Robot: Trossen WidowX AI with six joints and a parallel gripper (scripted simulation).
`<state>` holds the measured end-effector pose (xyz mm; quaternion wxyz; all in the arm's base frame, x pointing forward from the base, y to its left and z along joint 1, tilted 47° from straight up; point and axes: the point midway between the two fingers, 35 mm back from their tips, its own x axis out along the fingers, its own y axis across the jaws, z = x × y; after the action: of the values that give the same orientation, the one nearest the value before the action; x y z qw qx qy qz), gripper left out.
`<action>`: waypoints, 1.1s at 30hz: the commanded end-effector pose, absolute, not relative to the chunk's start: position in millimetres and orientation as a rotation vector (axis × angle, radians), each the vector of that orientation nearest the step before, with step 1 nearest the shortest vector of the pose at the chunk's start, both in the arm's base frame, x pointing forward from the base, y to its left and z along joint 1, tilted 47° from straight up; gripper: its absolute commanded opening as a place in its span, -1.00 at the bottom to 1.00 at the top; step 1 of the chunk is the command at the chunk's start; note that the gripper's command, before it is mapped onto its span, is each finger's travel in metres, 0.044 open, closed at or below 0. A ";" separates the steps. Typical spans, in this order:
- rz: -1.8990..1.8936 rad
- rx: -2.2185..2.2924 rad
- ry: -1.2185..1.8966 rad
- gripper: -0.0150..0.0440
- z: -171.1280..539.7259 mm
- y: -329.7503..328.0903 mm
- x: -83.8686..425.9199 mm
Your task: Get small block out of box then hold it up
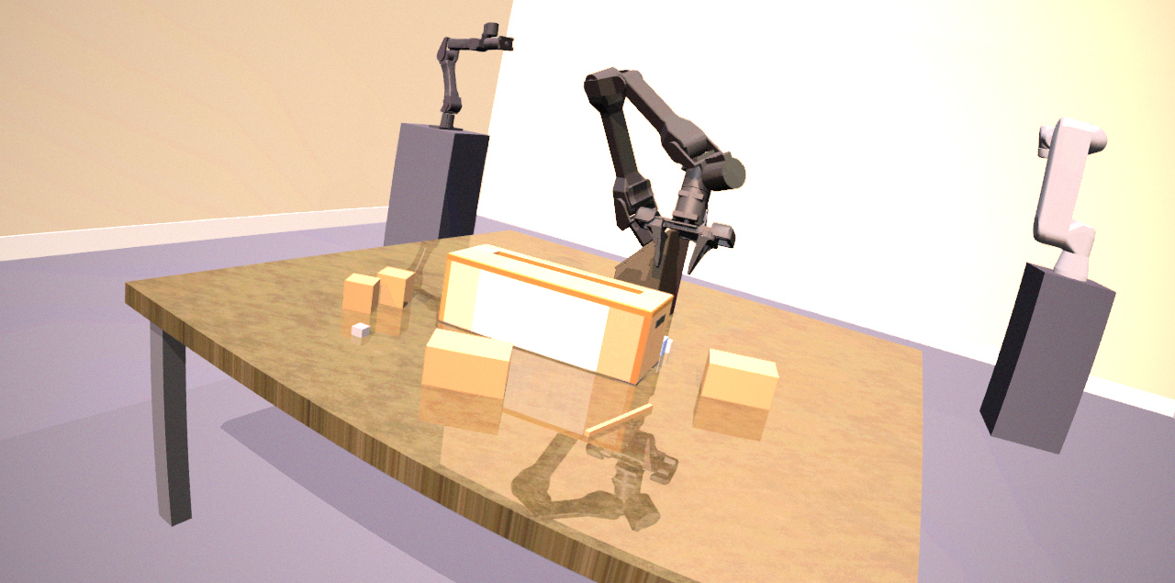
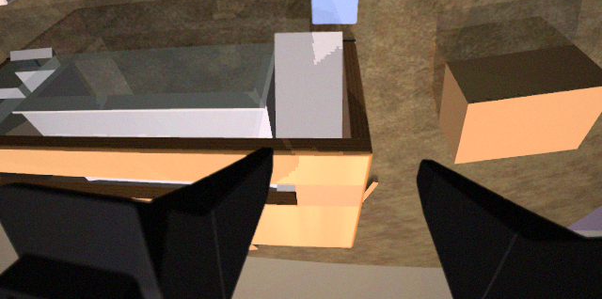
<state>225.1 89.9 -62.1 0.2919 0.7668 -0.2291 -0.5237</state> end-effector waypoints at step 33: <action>-1.387 1.983 -0.559 0.47 -142.4 9.1 225.5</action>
<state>228.2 15.0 -139.0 0.3184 0.7587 -0.2133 -0.5268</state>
